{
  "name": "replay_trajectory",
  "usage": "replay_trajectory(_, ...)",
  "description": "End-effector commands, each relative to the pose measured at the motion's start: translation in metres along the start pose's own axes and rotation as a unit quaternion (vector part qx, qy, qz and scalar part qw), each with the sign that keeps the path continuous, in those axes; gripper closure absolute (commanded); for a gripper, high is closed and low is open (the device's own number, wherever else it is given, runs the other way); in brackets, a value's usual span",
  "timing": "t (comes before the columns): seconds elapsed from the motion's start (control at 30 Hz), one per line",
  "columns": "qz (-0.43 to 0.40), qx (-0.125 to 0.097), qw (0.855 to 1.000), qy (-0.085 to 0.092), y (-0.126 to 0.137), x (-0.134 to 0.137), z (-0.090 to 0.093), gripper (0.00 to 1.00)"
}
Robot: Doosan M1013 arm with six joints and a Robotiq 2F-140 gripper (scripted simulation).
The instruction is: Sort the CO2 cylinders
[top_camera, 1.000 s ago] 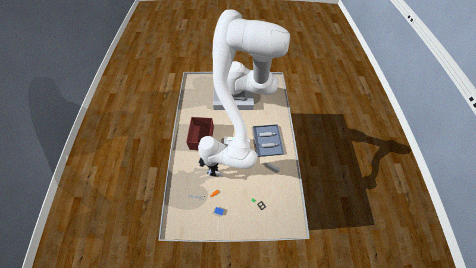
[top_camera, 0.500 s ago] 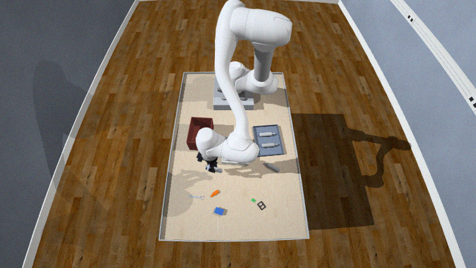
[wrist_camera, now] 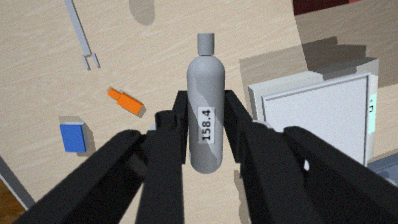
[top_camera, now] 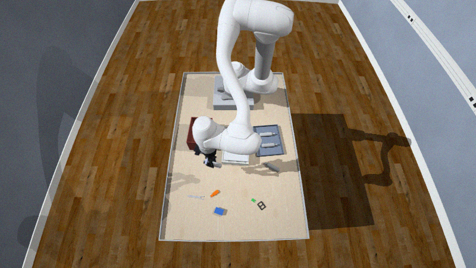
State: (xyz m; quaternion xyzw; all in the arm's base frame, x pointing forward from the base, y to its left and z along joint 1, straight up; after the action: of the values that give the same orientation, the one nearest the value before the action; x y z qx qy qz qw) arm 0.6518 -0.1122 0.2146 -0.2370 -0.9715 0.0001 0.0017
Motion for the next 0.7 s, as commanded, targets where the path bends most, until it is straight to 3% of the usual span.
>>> replay_trajectory(0.0, 0.0, 0.0, 1.0, 0.0, 0.0, 0.0, -0.001, 0.9)
replay_trajectory(0.27, -0.001, 0.0, 1.0, 0.0, 0.001, 0.002, -0.001, 0.9)
replay_trajectory(0.3, -0.009, 0.0, 1.0, 0.0, 0.007, 0.014, -0.002, 0.9)
replay_trajectory(0.37, -0.045, 0.0, 0.999, 0.0, 0.029, 0.072, -0.005, 0.9)
replay_trajectory(0.47, -0.106, 0.0, 0.994, 0.0, 0.038, 0.121, -0.002, 0.9)
replay_trajectory(0.57, -0.114, 0.0, 0.993, 0.0, 0.051, 0.176, -0.001, 0.9)
replay_trajectory(0.6, -0.114, 0.0, 0.993, 0.0, 0.055, 0.191, -0.001, 0.9)
replay_trajectory(0.67, -0.114, 0.0, 0.993, 0.0, 0.055, 0.191, 0.0, 0.9)
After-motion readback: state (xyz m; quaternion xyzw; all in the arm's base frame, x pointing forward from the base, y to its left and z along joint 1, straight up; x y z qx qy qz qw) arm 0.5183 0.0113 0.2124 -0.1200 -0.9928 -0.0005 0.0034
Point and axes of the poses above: the point where the finger pads meet when closed, its own z axis out along the fingers, its own x axis across the jaws, y = z × x, the point moved 8 cm from there along -z, back along the fingers, and after that the axes turned 11 degrees about z, right-handed, at the moved point
